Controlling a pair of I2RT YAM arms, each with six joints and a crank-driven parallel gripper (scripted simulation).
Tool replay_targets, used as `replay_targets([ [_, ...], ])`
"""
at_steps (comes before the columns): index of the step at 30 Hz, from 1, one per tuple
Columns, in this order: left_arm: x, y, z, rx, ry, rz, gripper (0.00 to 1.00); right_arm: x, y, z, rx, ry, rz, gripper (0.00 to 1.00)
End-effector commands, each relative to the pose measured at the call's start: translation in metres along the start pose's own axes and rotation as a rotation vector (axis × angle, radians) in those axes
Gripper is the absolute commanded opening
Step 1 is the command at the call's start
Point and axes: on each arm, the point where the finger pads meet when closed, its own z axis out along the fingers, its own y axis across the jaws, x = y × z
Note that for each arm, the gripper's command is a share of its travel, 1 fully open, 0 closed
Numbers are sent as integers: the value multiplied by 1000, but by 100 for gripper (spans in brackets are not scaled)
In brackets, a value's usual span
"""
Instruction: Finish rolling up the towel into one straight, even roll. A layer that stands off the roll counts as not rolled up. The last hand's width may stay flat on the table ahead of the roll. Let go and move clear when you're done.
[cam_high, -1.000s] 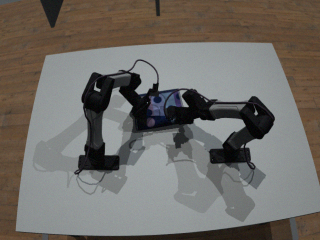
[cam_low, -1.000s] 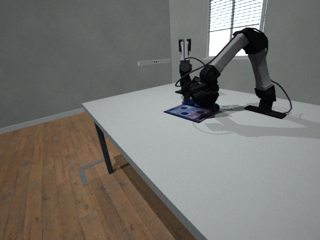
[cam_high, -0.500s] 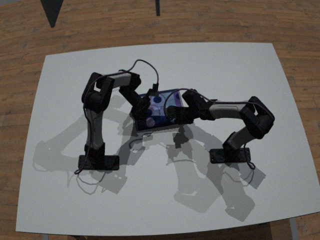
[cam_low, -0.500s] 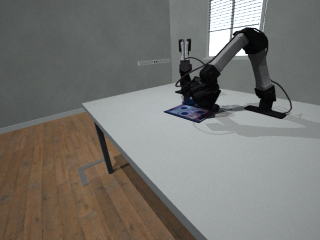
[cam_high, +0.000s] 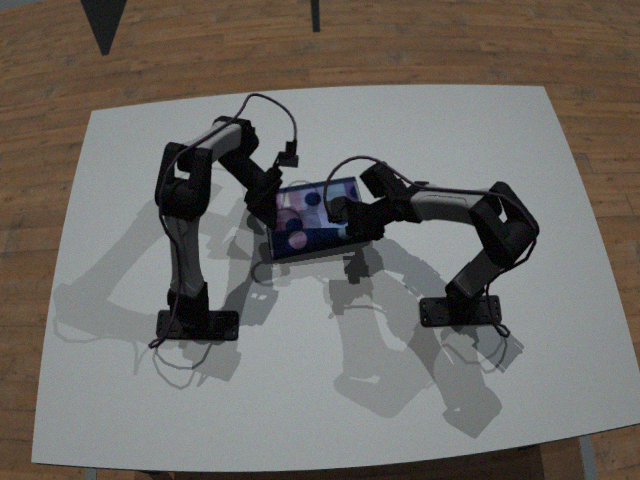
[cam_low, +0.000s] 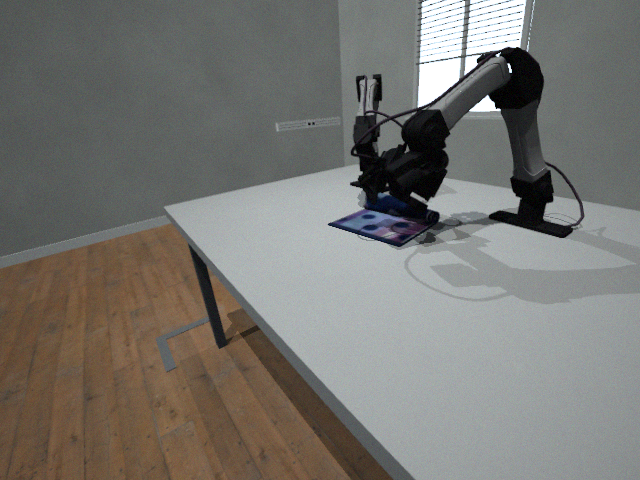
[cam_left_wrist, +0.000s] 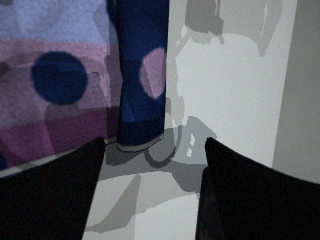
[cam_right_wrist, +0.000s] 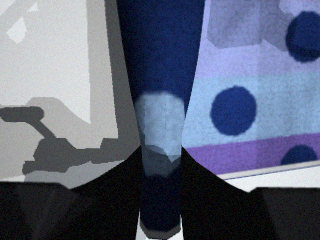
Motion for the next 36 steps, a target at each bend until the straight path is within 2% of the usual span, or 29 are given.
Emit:
replay_targets([
  [1,7,-6,-4,44,47,-10,85,-5,5,0,-93,-9,58,25],
  [6,7,-7,-3,8,45,18,87,-6,5,-2,-205,-7,151,25],
  [14,5,-14,7,-226,29,198,90,-7,4,-4,-398,-3,310,25],
  [16,5,-14,7,-226,29,198,90,-7,4,-4,-398,-3,310,25],
  [29,-1,-29,28,-723,-7,578,95,-10,3,-6,-668,3,534,25],
  [36,-2,-32,33,-835,-16,663,97,-10,3,-7,-732,4,587,25],
])
